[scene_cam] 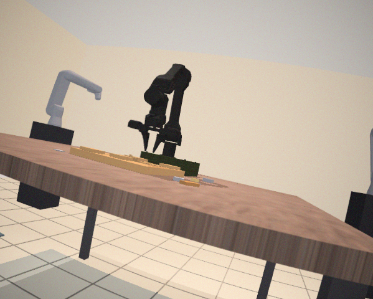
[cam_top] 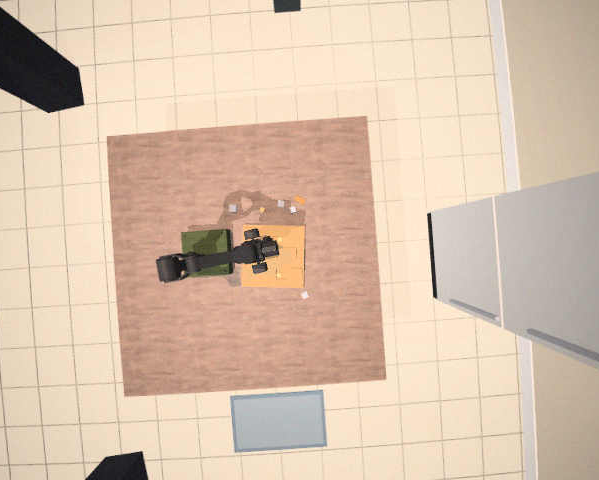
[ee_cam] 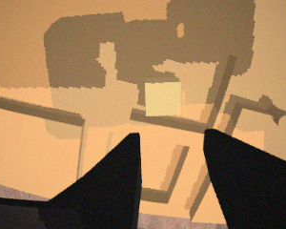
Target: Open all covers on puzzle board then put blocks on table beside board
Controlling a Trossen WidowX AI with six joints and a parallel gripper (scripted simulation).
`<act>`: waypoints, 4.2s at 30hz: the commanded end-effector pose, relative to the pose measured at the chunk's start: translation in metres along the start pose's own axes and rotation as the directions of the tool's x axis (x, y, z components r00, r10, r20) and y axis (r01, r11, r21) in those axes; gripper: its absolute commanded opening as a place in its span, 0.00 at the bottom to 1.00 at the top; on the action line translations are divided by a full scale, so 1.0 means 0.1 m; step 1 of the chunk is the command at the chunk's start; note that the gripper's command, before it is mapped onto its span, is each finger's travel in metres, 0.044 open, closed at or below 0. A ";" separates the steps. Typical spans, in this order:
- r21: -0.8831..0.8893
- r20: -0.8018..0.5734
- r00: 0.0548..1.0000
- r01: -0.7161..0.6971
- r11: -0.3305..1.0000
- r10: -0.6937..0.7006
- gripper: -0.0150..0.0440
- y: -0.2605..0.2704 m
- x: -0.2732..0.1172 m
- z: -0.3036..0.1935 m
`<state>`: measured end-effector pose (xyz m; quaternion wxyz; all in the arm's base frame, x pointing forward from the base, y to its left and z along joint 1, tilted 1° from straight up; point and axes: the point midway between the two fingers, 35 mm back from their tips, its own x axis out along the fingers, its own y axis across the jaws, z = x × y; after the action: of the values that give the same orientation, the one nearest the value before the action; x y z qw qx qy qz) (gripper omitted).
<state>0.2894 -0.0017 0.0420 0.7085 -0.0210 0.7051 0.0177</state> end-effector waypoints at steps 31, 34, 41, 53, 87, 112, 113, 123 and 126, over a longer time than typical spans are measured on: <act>0.003 0.017 1.000 0.008 1.000 -0.009 0.50 -0.03 0.16 0.02; 0.003 0.017 1.000 0.008 1.000 -0.009 0.50 -0.03 0.16 0.02; 0.003 0.018 1.000 0.008 1.000 -0.009 0.50 -0.03 0.16 0.02; 0.003 0.017 1.000 0.008 1.000 -0.009 0.50 -0.03 0.16 0.02; 0.003 0.017 1.000 0.008 1.000 -0.009 0.50 -0.03 0.36 0.01; 0.003 0.017 1.000 0.008 1.000 -0.009 0.50 -0.03 0.46 0.01; 0.003 0.017 1.000 0.008 1.000 -0.009 0.50 -0.03 0.47 0.01; 0.003 0.017 1.000 0.008 1.000 -0.009 0.50 -0.03 0.51 0.01; 0.003 0.017 1.000 0.008 1.000 -0.009 0.50 -0.03 0.51 0.01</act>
<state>0.2931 -0.0042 -0.0009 0.7205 -0.0193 0.6931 0.0142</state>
